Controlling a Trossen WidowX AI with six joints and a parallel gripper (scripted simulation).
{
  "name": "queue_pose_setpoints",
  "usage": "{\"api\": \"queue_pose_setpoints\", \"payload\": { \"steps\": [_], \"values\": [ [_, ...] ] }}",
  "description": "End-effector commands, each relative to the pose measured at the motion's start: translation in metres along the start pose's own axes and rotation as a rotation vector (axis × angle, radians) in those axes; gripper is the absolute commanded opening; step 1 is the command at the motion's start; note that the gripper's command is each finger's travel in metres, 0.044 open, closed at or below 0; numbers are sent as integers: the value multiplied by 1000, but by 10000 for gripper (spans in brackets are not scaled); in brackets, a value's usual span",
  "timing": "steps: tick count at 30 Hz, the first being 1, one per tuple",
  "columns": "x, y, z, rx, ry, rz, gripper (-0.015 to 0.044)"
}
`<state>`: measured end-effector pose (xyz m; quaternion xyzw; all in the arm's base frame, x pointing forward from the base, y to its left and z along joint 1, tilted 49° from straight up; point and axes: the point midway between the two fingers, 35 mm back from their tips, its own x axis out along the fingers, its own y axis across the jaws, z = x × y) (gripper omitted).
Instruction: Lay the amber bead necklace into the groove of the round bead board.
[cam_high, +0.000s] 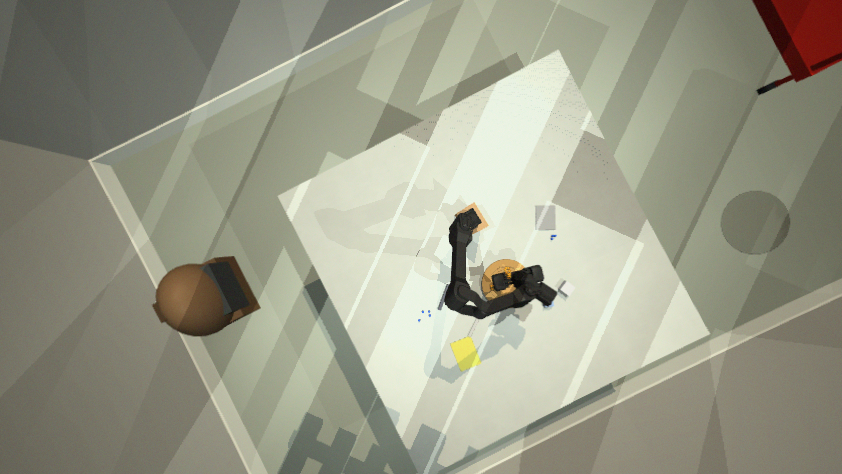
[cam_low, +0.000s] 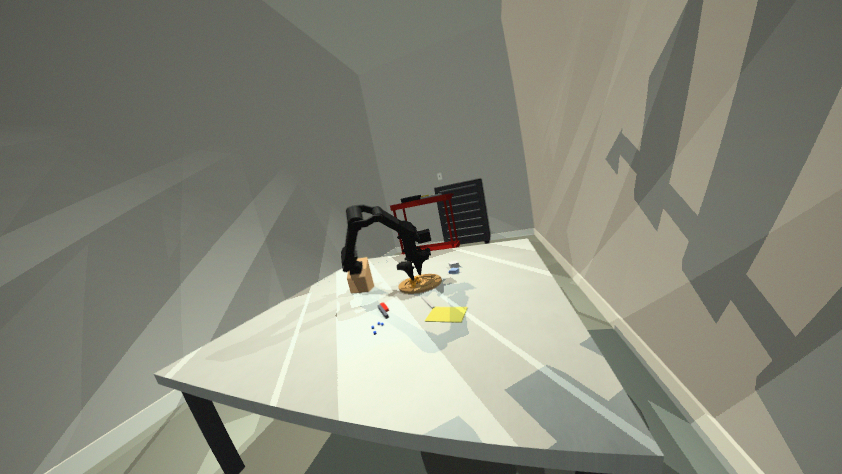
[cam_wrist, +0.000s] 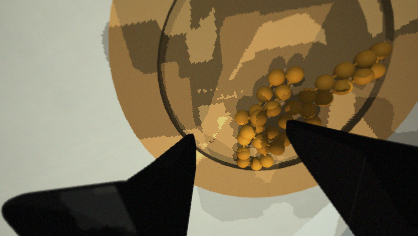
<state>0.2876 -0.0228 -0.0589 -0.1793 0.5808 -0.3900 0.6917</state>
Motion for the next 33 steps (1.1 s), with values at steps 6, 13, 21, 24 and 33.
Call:
{"api": "queue_pose_setpoints", "payload": {
  "steps": [6, 13, 21, 24, 33],
  "values": [
    [-6, -1, -1, -4, 5, -3, 440],
    [-6, -1, -1, -4, 5, -3, 440],
    [-6, -1, -1, -4, 5, -3, 440],
    [-6, -1, -1, -4, 5, -3, 440],
    [-7, -2, -1, 11, 5, -3, 414]
  ]
}}
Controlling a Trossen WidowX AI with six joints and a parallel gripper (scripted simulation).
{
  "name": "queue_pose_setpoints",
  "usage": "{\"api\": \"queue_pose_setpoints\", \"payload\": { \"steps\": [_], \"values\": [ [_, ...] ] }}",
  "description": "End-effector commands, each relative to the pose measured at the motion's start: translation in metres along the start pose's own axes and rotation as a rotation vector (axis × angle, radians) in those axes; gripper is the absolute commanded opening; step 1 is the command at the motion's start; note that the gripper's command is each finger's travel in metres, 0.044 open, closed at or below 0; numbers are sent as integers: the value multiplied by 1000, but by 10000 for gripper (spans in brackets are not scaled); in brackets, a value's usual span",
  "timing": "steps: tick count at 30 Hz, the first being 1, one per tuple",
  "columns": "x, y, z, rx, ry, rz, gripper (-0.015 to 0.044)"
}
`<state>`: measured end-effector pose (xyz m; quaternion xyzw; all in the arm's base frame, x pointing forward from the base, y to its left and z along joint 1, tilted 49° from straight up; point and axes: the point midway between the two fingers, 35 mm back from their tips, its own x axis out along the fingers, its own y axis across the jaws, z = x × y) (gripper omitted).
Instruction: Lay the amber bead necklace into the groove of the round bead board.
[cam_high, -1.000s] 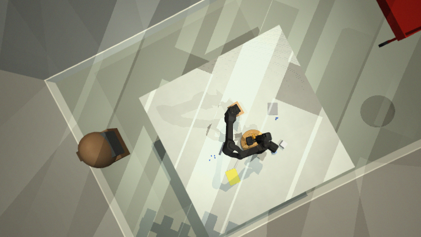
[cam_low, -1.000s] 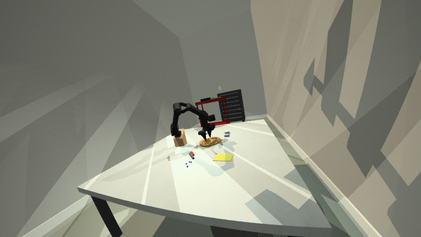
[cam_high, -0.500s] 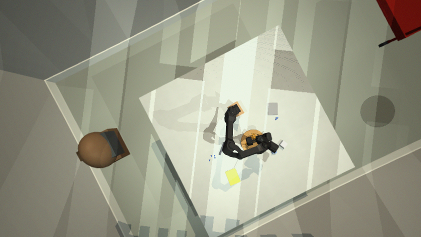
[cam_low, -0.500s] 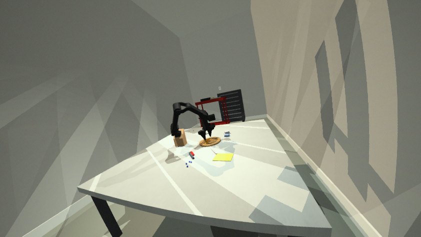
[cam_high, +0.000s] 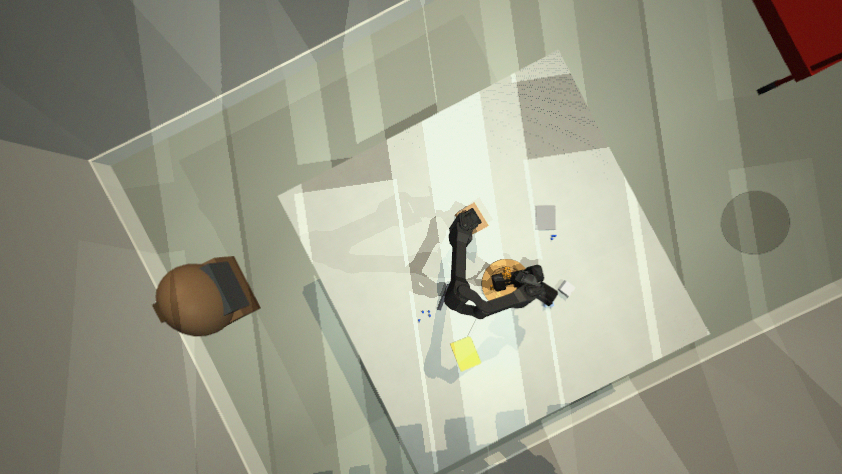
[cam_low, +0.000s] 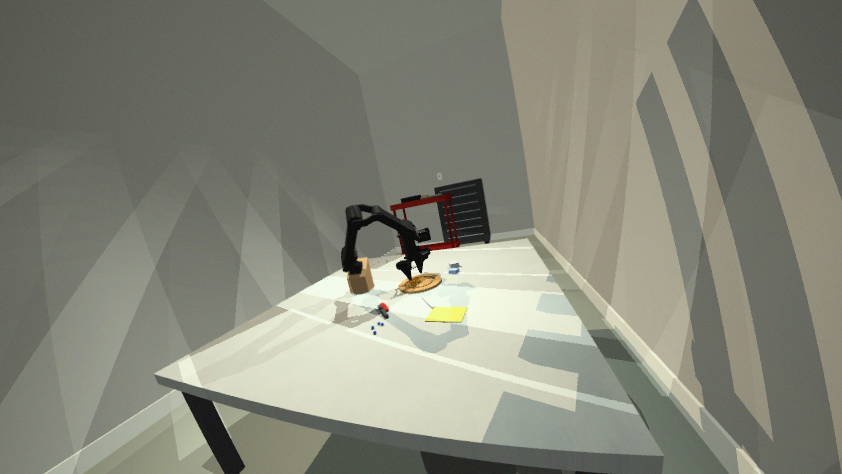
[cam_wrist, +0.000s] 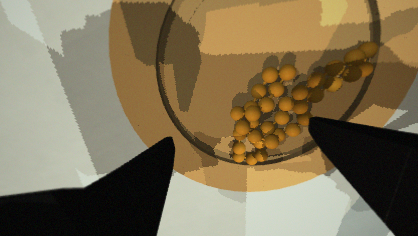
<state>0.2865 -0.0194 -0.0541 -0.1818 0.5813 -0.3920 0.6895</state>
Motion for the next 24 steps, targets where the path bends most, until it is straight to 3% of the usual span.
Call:
{"api": "queue_pose_setpoints", "payload": {
  "steps": [1, 8, 24],
  "values": [
    [-3, -2, 0, 60, 4, 4, 387],
    [-26, -31, 2, 641, 5, 2, 380],
    [-18, -31, 4, 657, 4, 7, 380]
  ]
}}
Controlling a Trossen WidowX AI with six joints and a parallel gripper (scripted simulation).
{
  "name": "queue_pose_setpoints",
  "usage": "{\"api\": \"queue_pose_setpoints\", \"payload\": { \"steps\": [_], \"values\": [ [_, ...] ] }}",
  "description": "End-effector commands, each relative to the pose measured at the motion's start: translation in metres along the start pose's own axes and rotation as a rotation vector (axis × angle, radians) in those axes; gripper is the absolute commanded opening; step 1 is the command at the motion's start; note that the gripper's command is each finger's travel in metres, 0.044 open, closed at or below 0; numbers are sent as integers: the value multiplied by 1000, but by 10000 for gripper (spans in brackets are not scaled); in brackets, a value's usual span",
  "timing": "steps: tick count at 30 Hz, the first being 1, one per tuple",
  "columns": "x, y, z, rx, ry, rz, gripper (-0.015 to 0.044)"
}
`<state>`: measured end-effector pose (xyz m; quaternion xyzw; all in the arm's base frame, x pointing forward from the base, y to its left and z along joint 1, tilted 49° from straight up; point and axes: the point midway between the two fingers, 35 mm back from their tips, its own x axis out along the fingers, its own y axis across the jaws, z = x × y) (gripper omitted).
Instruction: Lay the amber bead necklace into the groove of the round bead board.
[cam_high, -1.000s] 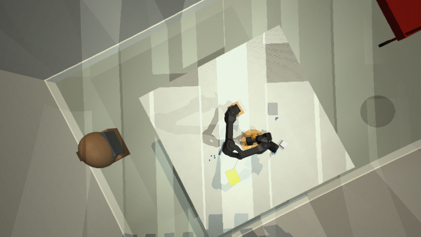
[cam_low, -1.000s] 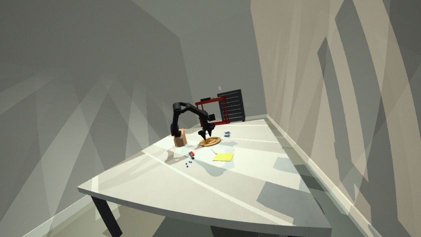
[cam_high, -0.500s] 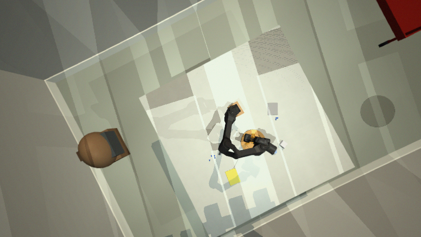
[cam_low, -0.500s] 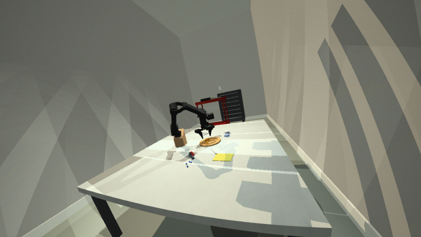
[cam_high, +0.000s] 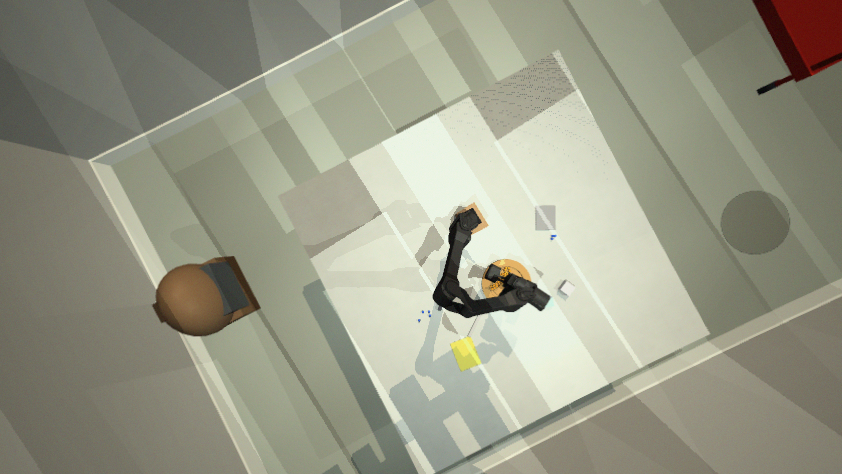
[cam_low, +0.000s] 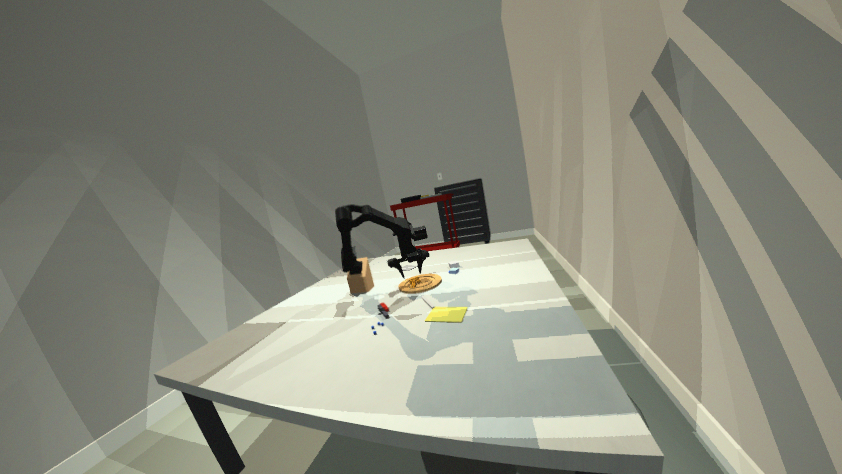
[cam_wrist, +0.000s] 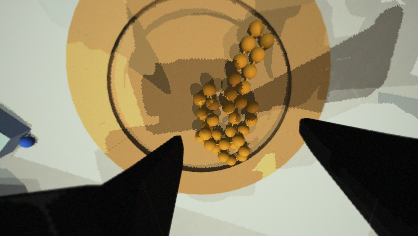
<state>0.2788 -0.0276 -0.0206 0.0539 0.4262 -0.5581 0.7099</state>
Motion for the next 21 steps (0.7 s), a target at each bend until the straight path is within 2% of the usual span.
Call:
{"api": "queue_pose_setpoints", "payload": {
  "steps": [1, 21],
  "values": [
    [-1, 1, 0, -1, -2, 4, 380],
    [29, -1, 0, -3, -5, -2, 380]
  ]
}}
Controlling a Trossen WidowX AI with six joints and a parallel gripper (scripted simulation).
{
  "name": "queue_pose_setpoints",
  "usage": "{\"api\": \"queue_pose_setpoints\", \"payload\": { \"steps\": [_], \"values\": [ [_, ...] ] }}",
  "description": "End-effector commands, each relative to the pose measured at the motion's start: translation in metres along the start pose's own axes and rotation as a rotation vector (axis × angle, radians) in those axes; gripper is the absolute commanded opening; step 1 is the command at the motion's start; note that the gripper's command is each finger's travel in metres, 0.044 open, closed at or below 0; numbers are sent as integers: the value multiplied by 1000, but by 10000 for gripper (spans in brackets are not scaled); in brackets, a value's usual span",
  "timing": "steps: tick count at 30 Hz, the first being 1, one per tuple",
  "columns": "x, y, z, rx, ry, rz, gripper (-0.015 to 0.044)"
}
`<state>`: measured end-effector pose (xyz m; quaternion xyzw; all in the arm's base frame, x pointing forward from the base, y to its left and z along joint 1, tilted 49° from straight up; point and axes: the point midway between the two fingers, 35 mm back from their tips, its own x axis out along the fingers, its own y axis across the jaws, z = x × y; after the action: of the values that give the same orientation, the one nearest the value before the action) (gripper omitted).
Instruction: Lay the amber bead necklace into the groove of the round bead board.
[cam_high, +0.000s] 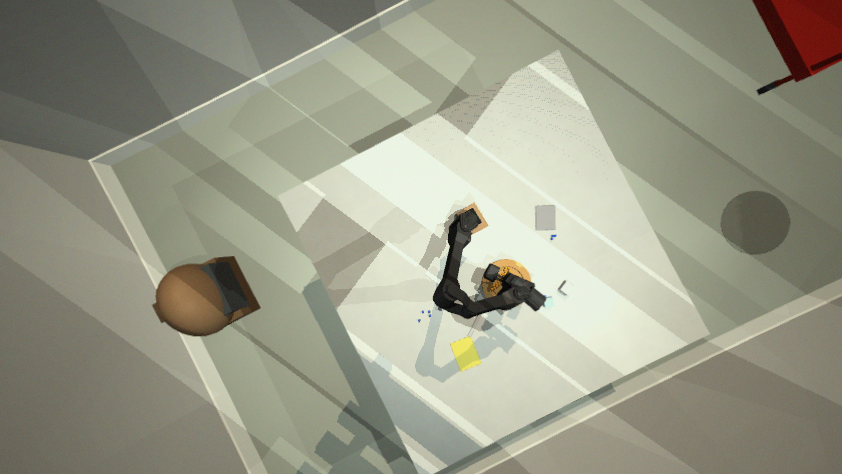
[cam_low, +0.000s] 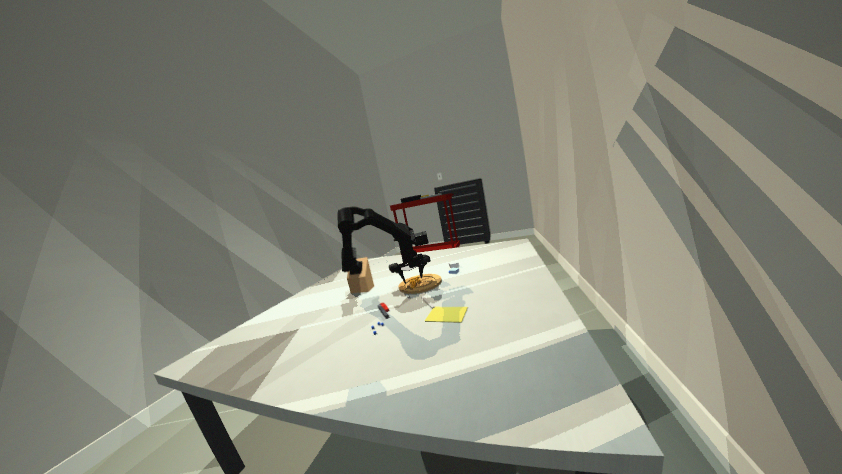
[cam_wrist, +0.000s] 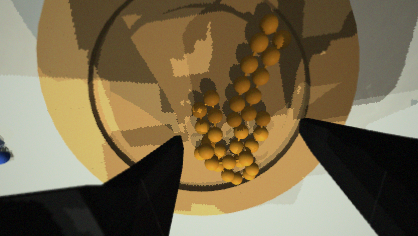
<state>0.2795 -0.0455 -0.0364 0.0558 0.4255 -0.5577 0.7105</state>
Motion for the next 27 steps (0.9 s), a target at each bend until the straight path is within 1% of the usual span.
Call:
{"api": "queue_pose_setpoints", "payload": {
  "steps": [1, 3, 11, 27],
  "values": [
    [6, -1, 0, -6, -6, -6, 380],
    [6, -1, 0, -6, -6, -6, 380],
    [4, -1, 0, -1, 0, -3, 170],
    [4, -1, 0, -1, 0, -3, 63]
  ]
}}
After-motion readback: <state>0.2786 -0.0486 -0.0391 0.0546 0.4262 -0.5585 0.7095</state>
